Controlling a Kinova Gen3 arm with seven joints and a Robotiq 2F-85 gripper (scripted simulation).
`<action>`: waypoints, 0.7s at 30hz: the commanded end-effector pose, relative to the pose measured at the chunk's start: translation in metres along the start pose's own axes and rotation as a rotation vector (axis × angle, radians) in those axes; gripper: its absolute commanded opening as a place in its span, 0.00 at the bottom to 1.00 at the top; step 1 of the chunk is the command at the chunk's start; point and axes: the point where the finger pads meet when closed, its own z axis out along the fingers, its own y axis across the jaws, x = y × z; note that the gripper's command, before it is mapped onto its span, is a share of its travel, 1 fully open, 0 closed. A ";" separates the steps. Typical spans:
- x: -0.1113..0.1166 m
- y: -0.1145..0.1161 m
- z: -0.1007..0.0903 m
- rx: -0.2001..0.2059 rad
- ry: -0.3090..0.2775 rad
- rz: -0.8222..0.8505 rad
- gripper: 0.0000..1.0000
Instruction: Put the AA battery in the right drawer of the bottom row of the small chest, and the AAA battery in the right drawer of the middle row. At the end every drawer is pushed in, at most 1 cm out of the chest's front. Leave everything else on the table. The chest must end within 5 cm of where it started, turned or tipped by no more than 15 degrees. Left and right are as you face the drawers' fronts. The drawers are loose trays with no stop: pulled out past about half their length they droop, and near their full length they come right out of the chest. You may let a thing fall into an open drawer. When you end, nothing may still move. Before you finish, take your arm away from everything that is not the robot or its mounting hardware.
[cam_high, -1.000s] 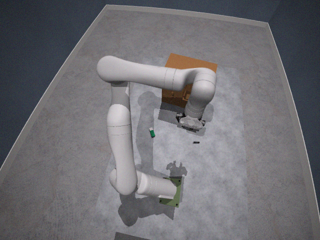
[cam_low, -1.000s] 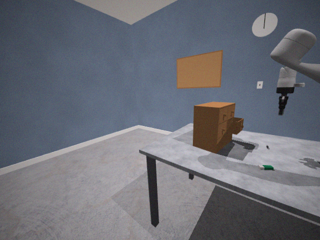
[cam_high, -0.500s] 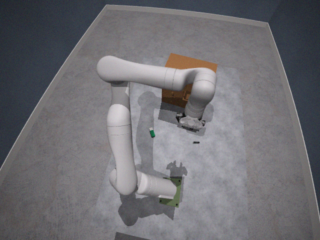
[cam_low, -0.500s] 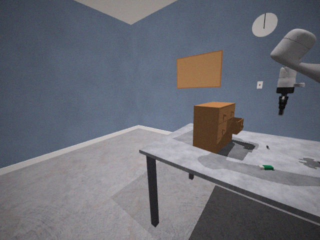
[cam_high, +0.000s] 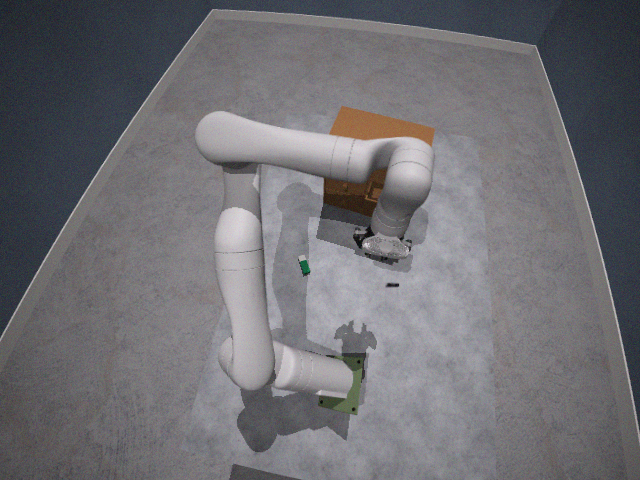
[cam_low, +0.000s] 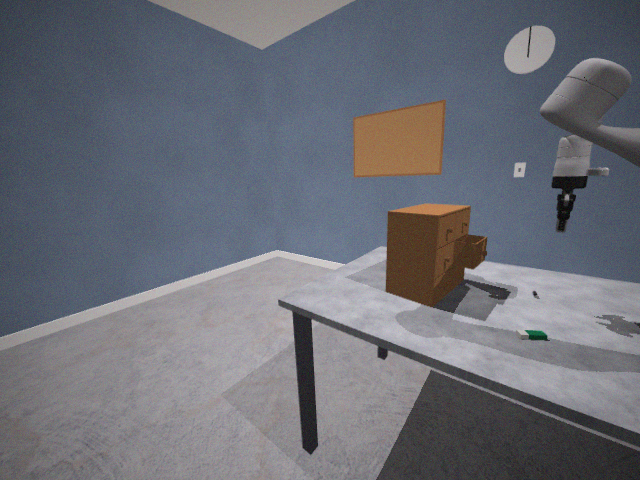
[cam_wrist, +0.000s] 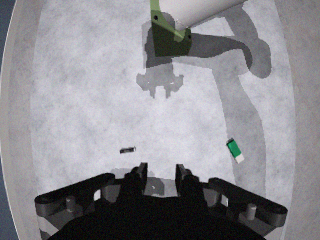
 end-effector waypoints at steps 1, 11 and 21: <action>0.000 -0.003 0.002 0.000 0.001 -0.020 0.33; -0.002 -0.014 0.016 0.003 0.008 -0.163 0.33; -0.005 -0.030 0.037 0.003 0.017 -0.379 0.33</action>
